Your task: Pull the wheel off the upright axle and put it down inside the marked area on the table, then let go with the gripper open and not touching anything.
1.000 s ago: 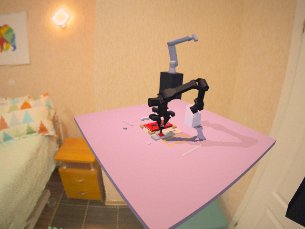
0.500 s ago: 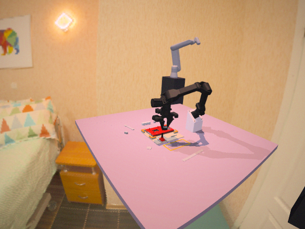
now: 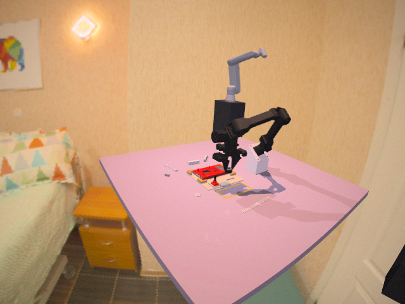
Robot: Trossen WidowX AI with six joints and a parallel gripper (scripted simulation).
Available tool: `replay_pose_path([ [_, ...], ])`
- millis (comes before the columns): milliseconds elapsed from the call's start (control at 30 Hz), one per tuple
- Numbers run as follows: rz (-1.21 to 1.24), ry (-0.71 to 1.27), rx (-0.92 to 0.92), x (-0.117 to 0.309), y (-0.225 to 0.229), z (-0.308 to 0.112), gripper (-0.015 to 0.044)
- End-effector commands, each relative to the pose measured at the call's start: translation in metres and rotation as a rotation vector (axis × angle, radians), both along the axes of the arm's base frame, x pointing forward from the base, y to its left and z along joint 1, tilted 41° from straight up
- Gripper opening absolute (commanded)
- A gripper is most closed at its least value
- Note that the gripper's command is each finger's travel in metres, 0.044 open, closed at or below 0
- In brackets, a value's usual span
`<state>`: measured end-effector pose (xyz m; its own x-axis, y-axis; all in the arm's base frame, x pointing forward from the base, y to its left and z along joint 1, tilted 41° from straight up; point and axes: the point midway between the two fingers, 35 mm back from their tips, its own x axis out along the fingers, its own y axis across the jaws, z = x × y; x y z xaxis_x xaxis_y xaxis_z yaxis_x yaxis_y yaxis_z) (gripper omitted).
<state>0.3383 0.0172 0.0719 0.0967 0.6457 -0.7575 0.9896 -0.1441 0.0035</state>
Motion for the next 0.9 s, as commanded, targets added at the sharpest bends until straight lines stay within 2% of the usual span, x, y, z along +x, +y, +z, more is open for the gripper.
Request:
replay_pose_path([
  [0,-0.002,0.002,0.004,-0.007,0.009,0.007,0.0000],
  [367,-0.001,0.000,0.007,-0.024,0.030,0.024,0.0000],
  [867,0.000,0.000,0.006,-0.017,0.061,-0.014,0.0000],
])
